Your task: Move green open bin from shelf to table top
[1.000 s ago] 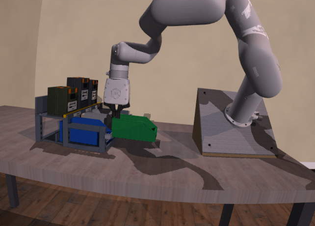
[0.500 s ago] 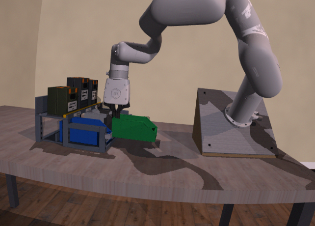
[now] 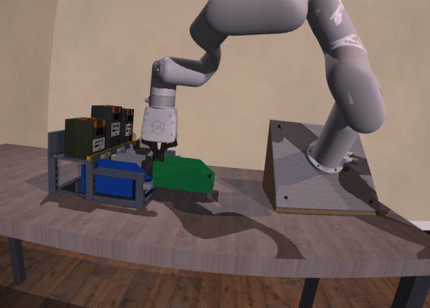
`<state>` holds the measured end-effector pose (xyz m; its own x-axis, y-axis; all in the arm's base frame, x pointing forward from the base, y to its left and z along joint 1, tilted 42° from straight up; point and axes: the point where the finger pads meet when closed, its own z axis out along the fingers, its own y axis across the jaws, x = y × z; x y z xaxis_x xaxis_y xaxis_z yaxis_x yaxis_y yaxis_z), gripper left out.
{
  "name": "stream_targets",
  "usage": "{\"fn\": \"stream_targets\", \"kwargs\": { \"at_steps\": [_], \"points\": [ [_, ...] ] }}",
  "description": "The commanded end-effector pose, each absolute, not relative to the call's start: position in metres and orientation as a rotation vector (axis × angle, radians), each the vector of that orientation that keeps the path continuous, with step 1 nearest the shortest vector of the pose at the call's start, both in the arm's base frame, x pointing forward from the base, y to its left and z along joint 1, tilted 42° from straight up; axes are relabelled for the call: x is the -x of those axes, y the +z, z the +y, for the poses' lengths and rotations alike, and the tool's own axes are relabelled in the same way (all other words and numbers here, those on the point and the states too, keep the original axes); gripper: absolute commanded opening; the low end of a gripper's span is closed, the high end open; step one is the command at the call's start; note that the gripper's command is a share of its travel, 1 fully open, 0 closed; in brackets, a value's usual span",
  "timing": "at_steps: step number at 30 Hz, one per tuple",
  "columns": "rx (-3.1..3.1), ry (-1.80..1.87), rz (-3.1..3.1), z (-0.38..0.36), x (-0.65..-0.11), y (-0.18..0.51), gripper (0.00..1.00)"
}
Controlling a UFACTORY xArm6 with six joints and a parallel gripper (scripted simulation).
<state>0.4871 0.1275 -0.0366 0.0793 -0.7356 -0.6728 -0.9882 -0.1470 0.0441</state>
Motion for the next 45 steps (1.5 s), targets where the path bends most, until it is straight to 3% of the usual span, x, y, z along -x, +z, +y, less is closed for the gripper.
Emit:
{"fn": "stream_targets", "kwargs": {
  "at_steps": [1, 45],
  "points": [
    [1.937, 0.788, 1.700, 0.1266, -0.4888, -0.0354, 0.00],
    [1.937, 0.788, 1.700, 0.1232, -0.4895, -0.0316, 0.00]
  ]
}}
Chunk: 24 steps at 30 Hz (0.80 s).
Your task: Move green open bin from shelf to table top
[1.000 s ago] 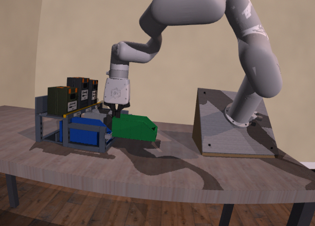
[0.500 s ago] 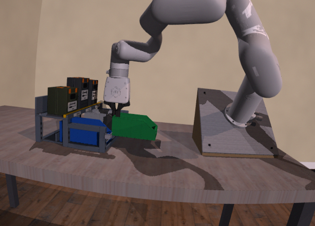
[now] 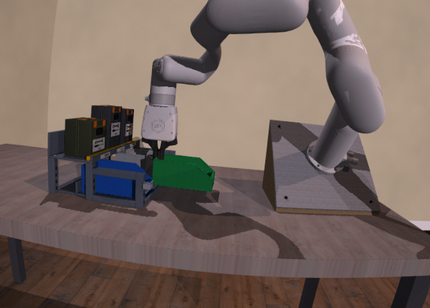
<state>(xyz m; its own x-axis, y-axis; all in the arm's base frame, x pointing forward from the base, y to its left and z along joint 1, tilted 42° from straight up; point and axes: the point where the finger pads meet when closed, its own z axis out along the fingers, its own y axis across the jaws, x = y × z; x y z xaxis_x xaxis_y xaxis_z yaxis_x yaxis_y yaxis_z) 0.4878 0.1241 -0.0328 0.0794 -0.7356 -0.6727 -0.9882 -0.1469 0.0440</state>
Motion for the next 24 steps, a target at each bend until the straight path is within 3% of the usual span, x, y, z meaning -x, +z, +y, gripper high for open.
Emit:
{"fn": "stream_targets", "kwargs": {
  "at_steps": [1, 24],
  "points": [
    [1.937, 0.788, 1.700, 0.123, -0.487, -0.032, 0.00],
    [1.937, 0.788, 1.700, 0.120, -0.465, -0.031, 0.00]
  ]
}}
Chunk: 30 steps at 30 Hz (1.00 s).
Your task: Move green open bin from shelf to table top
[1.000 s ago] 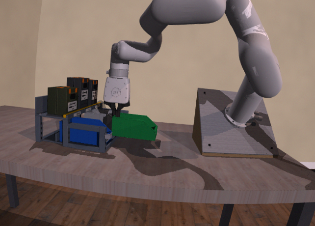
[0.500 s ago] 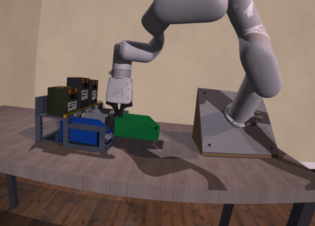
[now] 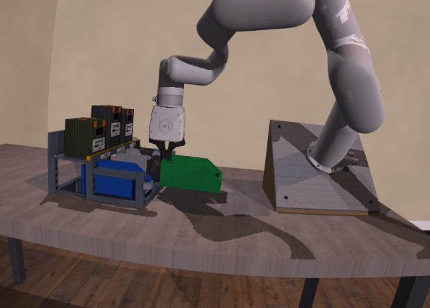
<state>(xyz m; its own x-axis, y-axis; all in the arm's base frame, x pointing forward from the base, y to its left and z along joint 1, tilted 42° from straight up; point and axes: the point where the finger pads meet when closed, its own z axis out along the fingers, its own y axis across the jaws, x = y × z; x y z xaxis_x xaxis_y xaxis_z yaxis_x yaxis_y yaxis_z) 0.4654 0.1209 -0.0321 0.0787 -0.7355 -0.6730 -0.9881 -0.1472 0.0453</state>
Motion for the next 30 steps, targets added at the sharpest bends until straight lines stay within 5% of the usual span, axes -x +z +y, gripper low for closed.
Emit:
{"fn": "stream_targets", "kwargs": {
  "at_steps": [1, 30],
  "points": [
    [1.937, 0.788, 1.700, 0.1196, -0.4648, -0.0306, 0.00],
    [1.937, 0.788, 1.700, 0.1215, -0.4557, -0.0339, 0.00]
  ]
}}
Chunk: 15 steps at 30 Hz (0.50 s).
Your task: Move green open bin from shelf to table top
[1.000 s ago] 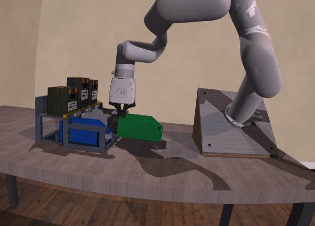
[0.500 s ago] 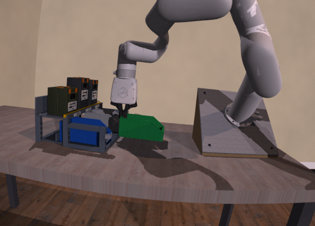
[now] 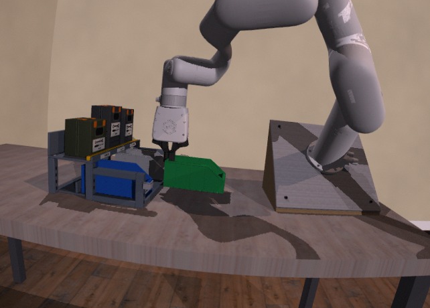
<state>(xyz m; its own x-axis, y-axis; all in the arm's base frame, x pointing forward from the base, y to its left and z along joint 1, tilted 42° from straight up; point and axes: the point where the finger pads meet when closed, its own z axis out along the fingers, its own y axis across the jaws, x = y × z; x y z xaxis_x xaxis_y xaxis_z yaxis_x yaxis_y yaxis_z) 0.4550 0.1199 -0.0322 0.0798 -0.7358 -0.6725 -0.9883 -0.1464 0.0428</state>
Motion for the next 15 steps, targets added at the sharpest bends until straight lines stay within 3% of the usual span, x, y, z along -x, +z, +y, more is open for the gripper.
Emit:
{"fn": "stream_targets", "kwargs": {
  "at_steps": [1, 15],
  "points": [
    [1.937, 0.788, 1.700, 0.1226, -0.4555, -0.0351, 0.00],
    [1.937, 0.788, 1.700, 0.1247, -0.4552, -0.0373, 0.00]
  ]
}}
